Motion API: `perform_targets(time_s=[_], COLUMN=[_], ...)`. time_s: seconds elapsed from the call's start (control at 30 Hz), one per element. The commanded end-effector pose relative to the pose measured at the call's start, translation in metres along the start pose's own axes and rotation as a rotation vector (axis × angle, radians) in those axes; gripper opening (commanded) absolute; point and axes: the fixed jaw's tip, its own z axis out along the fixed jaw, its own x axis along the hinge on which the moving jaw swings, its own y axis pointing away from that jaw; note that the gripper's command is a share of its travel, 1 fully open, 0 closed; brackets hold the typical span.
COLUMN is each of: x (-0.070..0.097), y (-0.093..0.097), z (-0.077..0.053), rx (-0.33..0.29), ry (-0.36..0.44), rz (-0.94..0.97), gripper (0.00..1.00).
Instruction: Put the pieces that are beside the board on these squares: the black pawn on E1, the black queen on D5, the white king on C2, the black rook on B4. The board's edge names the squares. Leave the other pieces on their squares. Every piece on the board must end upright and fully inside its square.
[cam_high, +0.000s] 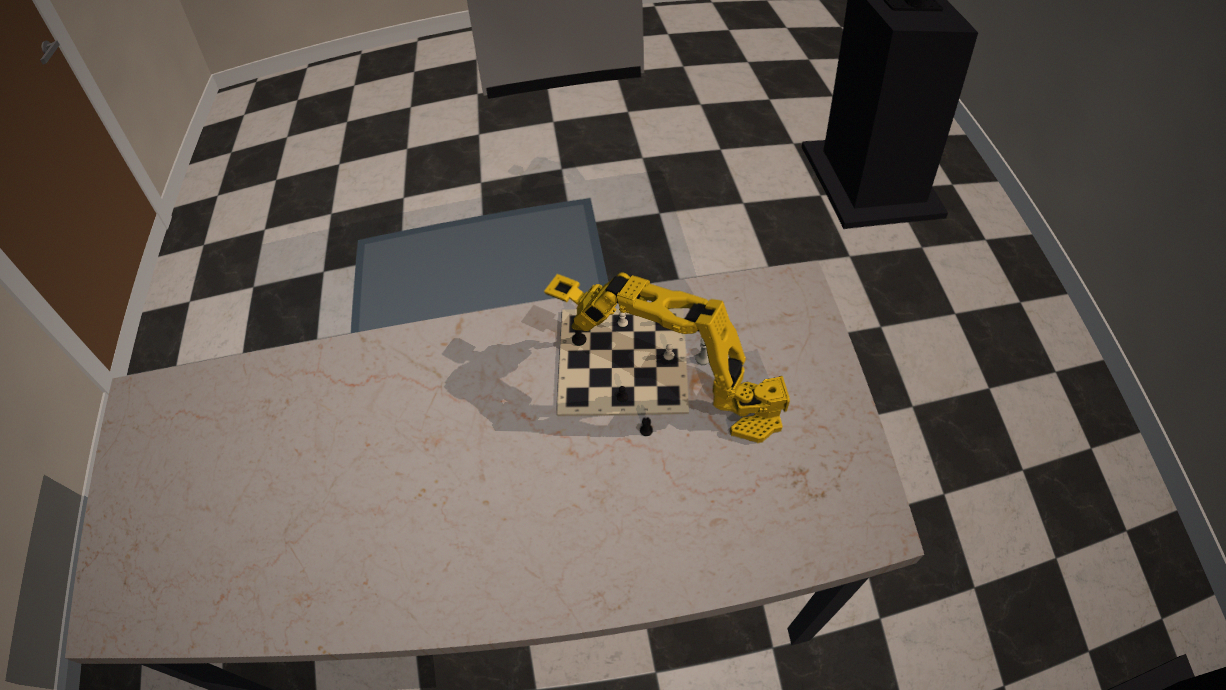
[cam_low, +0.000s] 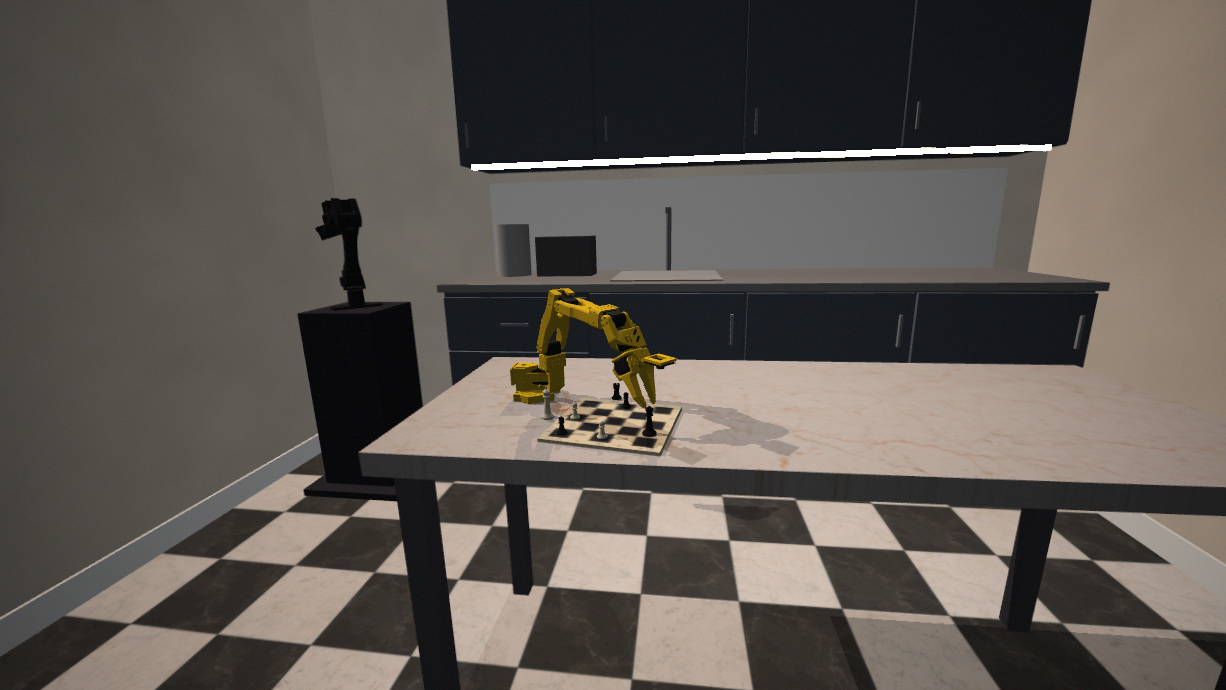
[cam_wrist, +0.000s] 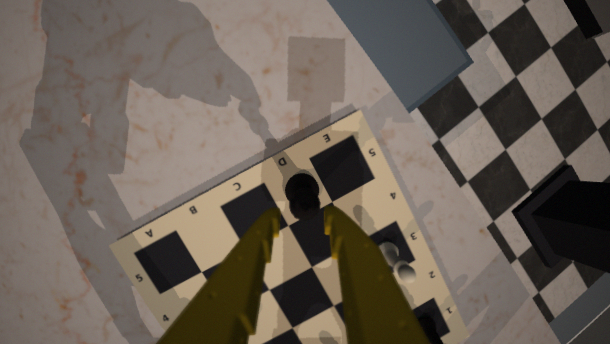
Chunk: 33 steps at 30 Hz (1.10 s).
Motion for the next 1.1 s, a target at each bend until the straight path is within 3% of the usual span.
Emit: perform_targets(time_s=[0.0,0.4,0.87,1.07], x=[-0.009,-0.016,-0.017,-0.011], y=[-0.001,-0.001,-0.002,-0.015], z=[-0.013,-0.026,-0.029,-0.045], rx=[0.0,0.0,0.002,0.025], ry=[-0.017,-0.017,-0.017,-0.016], rz=[0.01,0.01,0.013,0.05], gripper=[0.12,0.12,0.12,0.12])
